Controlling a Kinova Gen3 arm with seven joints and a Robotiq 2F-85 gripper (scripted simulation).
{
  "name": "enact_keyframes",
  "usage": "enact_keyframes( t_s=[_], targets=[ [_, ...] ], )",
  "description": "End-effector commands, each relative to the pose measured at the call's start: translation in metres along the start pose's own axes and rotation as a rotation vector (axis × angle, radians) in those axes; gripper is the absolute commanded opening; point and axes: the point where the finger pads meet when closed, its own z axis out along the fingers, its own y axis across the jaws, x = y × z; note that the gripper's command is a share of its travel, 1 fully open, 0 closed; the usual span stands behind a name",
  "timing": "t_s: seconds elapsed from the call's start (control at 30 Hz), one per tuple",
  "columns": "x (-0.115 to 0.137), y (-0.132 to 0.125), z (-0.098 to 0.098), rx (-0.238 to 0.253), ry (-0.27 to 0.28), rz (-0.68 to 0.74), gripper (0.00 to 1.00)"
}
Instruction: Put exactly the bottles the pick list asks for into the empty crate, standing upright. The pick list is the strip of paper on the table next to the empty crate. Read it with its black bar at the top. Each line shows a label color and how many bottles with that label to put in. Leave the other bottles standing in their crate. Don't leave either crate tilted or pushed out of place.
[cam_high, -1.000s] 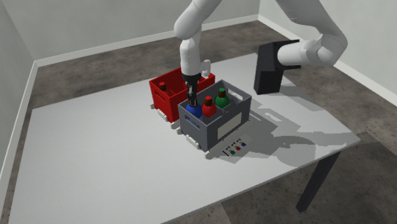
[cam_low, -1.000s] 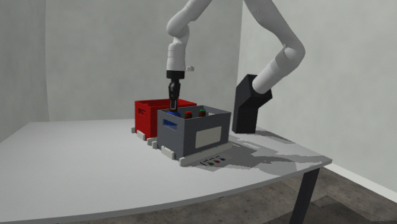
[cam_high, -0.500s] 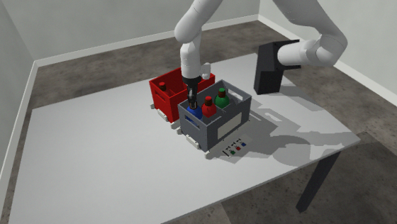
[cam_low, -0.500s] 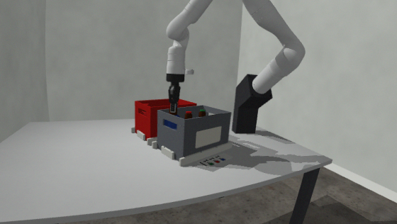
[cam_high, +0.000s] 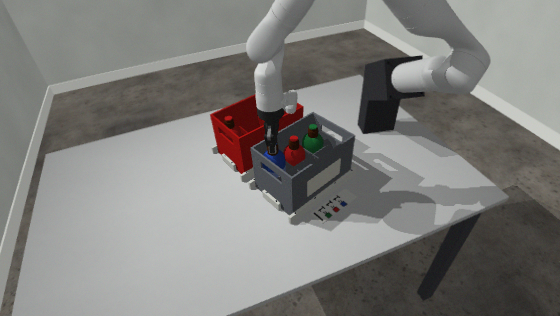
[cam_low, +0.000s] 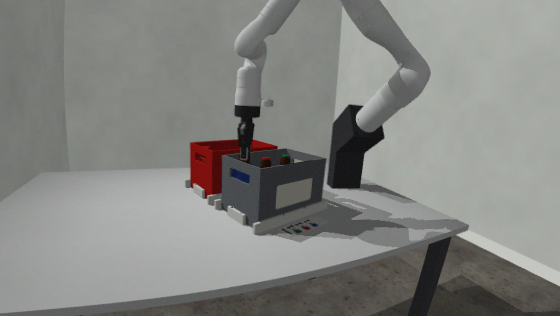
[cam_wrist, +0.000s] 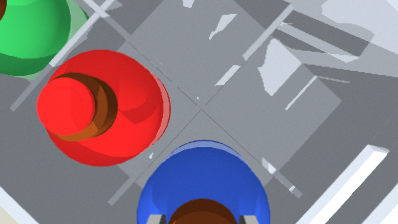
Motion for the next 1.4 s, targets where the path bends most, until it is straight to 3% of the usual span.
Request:
enact_keyframes(
  t_s=[0.0,1.37],
  targets=[
    [-0.0007,-0.0002,-0.0009,0.0,-0.002,0.0,0.1],
    [-0.0008,-0.0002,0.0066,0.0,-0.002,0.0,0.1]
  ],
)
